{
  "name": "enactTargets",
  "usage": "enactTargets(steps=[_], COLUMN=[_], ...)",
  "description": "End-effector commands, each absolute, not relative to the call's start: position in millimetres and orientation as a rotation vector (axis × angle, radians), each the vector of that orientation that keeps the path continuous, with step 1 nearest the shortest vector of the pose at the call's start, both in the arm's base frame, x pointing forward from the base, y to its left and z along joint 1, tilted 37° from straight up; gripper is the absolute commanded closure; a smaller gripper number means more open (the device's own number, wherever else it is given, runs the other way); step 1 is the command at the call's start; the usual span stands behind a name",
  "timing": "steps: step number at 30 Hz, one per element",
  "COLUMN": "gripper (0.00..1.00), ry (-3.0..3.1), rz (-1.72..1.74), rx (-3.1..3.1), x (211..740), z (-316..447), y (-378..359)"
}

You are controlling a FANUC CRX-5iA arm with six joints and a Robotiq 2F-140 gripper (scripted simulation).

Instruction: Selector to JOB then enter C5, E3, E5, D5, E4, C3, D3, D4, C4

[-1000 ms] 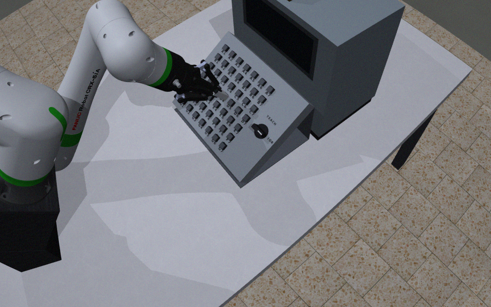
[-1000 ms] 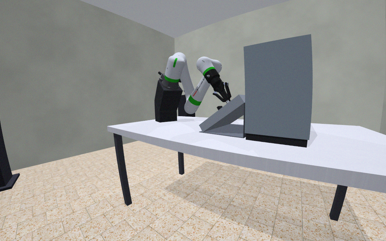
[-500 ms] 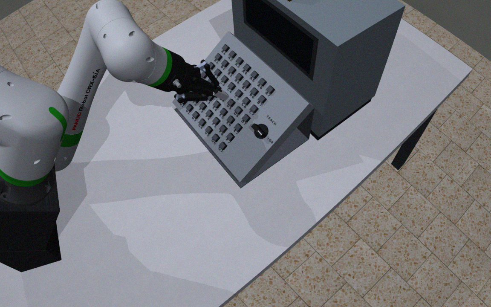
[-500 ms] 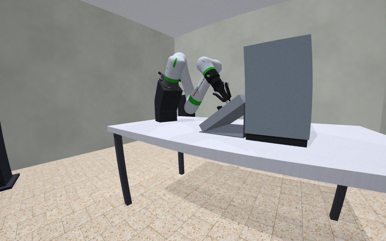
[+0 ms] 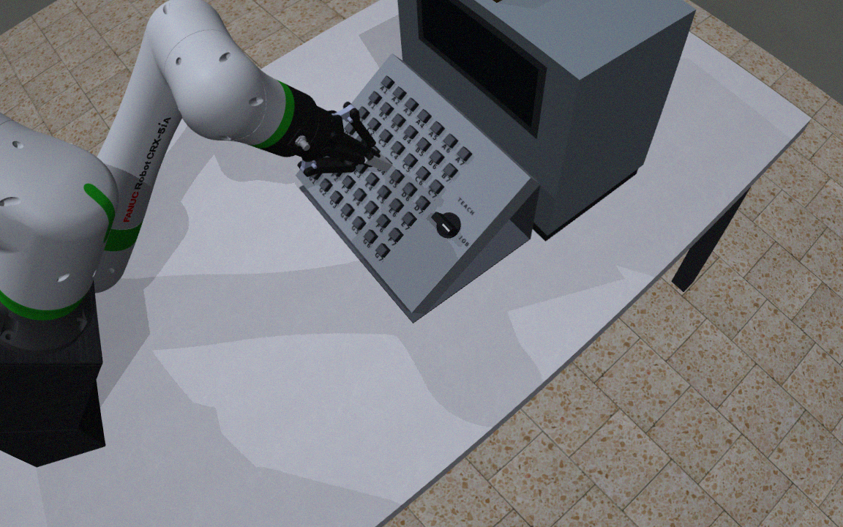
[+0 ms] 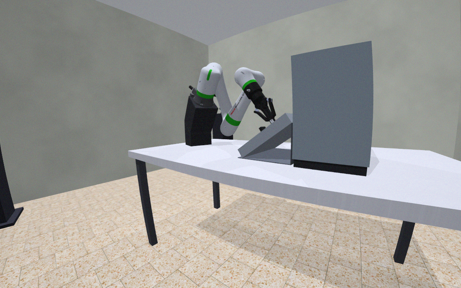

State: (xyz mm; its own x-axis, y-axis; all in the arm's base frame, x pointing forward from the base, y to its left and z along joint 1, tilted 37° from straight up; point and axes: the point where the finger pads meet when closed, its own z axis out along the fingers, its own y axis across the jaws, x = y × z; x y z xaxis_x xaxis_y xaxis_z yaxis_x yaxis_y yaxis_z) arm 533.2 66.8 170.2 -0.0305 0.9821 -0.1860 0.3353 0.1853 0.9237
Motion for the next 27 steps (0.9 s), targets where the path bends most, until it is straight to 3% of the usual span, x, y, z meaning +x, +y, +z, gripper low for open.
enactTargets(steps=[1, 27], gripper=[1.00, 1.00], ry=[1.538, 1.538], rz=[0.882, 0.882], rx=[1.305, 1.305], x=[531.1, 501.8], z=[171.0, 181.5], y=[67.0, 68.1])
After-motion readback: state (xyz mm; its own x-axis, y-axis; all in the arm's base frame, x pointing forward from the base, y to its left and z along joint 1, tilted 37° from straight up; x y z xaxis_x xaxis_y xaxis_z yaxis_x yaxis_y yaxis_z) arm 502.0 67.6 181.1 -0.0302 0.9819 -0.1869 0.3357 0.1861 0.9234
